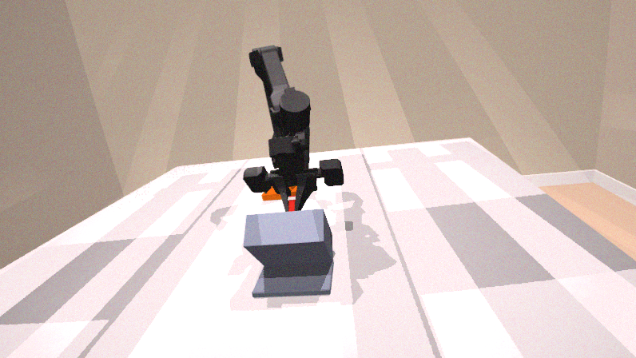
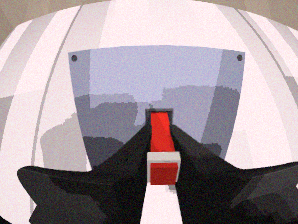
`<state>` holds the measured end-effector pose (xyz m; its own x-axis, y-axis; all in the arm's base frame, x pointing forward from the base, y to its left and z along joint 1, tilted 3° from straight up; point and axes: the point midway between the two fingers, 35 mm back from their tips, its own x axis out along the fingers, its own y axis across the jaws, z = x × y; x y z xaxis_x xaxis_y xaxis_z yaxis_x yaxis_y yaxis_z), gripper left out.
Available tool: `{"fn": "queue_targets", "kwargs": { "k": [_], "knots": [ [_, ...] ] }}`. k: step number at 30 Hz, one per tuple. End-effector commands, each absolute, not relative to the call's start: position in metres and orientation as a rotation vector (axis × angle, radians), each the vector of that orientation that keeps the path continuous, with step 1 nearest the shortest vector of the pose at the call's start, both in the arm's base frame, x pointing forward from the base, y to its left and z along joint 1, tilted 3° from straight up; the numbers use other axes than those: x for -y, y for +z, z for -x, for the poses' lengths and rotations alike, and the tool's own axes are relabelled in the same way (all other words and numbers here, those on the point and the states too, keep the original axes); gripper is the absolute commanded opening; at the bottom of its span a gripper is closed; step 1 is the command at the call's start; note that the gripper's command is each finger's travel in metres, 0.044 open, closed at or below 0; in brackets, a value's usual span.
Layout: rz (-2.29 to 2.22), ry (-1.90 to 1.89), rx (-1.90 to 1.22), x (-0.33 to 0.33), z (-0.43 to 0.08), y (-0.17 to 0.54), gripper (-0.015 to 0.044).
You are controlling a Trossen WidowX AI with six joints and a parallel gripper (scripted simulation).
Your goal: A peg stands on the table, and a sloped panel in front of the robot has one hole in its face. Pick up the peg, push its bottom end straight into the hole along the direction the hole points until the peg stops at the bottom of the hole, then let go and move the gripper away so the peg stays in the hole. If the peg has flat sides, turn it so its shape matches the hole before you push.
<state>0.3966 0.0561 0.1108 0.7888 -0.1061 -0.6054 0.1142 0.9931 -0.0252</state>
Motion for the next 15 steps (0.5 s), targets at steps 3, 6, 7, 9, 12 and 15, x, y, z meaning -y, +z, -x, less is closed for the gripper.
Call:
{"fn": "queue_targets", "kwargs": {
  "k": [3,6,7,9,12,15],
  "knots": [
    [-0.013,-0.119,-0.651,-0.0561,-0.3966,0.1108,0.0000],
    [-0.013,-0.119,-0.651,-0.0561,-0.3966,0.1108,0.0000],
    [-0.013,-0.119,-0.651,-0.0561,-0.3966,0.1108,0.0000],
    [-0.013,-0.119,-0.651,-0.0561,-0.3966,0.1108,0.0026],
    [-0.013,-0.119,-0.651,-0.0561,-0.3966,0.1108,0.0105],
    [-0.013,-0.119,-0.651,-0.0561,-0.3966,0.1108,0.0184]
  ]
}}
